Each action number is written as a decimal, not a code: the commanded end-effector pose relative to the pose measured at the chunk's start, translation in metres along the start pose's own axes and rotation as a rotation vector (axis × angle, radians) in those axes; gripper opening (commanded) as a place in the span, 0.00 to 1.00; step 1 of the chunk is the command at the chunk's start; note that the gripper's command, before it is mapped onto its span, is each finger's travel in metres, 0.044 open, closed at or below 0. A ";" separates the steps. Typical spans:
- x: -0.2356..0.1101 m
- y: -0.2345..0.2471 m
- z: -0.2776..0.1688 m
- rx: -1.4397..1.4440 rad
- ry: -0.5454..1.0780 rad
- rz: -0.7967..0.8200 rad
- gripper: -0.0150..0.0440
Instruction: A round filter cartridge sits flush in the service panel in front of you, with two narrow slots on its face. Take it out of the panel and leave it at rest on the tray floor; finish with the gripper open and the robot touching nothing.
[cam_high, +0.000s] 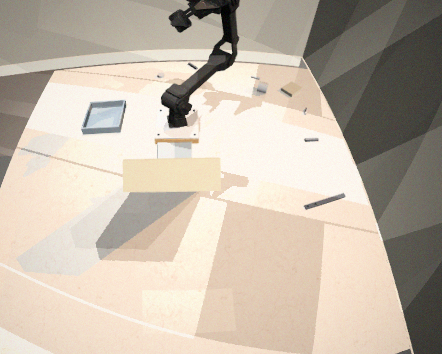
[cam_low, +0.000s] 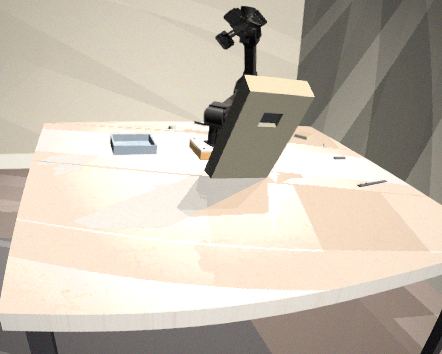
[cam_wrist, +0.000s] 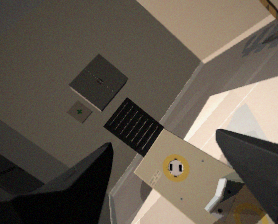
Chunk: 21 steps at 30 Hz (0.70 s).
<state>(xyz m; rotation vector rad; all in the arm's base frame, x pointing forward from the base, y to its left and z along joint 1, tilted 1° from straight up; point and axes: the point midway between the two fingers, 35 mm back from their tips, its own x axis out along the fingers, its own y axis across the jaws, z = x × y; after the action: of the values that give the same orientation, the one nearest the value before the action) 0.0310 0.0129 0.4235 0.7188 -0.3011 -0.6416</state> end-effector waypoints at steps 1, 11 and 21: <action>0.001 0.000 0.000 0.000 0.003 0.000 0.89; 0.083 -0.016 -0.006 0.041 0.229 -0.031 0.44; 0.203 -0.032 -0.119 0.141 0.650 -0.134 0.44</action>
<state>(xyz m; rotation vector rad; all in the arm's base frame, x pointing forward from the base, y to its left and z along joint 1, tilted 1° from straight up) 0.1989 -0.0778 0.3537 1.0079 0.2024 -0.4913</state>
